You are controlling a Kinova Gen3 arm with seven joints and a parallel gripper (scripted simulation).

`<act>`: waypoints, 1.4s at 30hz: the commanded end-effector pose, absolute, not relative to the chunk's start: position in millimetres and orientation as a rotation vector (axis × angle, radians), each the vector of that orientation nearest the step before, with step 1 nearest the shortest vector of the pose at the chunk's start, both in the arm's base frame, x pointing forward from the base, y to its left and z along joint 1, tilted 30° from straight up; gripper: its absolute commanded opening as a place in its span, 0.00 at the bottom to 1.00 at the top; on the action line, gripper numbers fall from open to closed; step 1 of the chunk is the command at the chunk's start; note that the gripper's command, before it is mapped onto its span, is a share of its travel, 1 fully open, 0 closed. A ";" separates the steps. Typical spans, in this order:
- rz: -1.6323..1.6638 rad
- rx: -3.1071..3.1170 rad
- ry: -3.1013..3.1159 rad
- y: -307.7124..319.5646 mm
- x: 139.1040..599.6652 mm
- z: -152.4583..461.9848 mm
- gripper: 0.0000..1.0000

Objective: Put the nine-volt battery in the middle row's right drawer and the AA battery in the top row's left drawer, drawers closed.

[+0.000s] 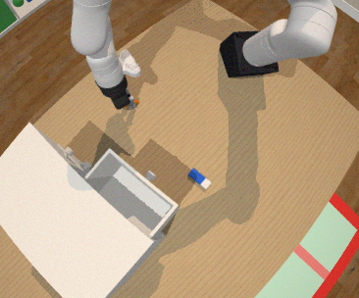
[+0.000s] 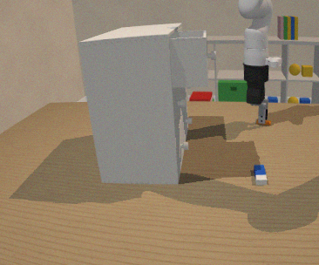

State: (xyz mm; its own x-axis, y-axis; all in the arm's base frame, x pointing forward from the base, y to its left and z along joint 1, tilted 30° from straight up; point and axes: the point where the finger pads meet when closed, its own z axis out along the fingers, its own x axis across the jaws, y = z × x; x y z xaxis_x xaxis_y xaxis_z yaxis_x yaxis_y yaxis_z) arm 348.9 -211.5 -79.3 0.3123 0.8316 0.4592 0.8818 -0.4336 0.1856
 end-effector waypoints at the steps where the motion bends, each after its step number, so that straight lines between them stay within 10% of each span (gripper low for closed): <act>1: -0.766 -2.456 -1.614 -207.8 350.6 -83.8 0.61; 26: -0.766 -2.456 -1.614 -206.8 351.7 -86.3 0.61; 27: -0.766 -2.456 -1.614 -206.8 351.7 -86.3 0.31; 42: -0.766 -2.456 -1.614 -206.8 351.7 -86.3 0.31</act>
